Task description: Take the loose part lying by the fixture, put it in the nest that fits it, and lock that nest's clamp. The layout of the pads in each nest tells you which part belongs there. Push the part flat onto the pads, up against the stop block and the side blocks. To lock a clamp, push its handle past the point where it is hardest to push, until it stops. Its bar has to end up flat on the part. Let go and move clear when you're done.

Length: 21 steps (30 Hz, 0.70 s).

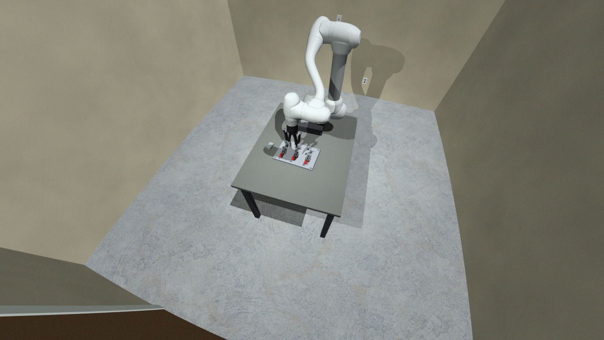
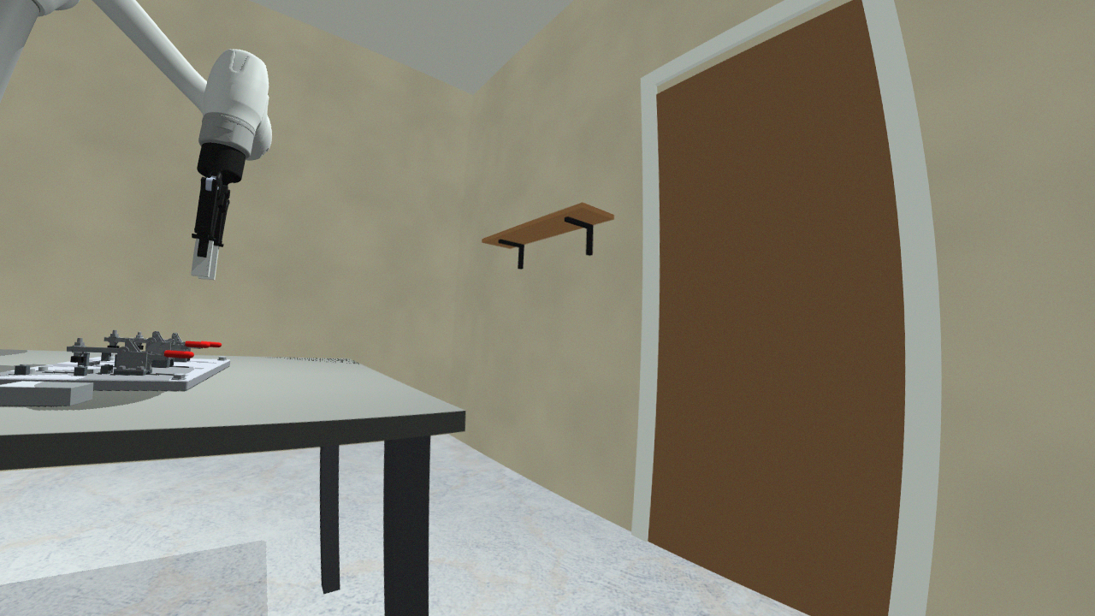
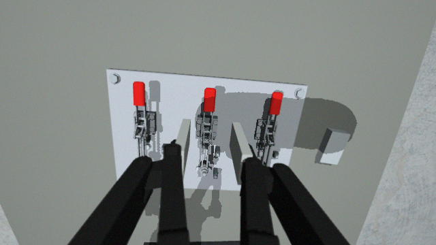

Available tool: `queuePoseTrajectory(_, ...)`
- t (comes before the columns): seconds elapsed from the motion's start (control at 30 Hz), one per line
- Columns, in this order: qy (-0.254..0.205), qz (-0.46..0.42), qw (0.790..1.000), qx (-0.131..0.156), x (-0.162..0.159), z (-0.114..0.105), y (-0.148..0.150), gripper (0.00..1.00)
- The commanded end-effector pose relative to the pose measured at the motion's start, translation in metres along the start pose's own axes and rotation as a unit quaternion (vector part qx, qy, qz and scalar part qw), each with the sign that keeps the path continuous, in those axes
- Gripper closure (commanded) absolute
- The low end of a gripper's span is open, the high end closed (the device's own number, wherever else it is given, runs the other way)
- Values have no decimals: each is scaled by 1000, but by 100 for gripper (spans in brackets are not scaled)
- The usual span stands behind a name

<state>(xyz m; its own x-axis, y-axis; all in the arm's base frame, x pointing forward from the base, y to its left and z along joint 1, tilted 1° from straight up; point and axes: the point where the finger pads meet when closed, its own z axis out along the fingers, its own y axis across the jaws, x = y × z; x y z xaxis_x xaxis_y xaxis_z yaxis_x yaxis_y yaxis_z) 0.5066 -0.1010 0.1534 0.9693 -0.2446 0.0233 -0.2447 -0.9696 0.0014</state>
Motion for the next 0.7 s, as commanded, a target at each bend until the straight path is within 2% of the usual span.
queuePoseTrajectory(0.0, 0, 0, 1000, 0, 0, 5, 0, 65)
queuePoseTrajectory(0.2, 0, 0, 1000, 0, 0, 17, 0, 65)
queuePoseTrajectory(0.67, 0, 0, 1000, 0, 0, 75, 0, 65)
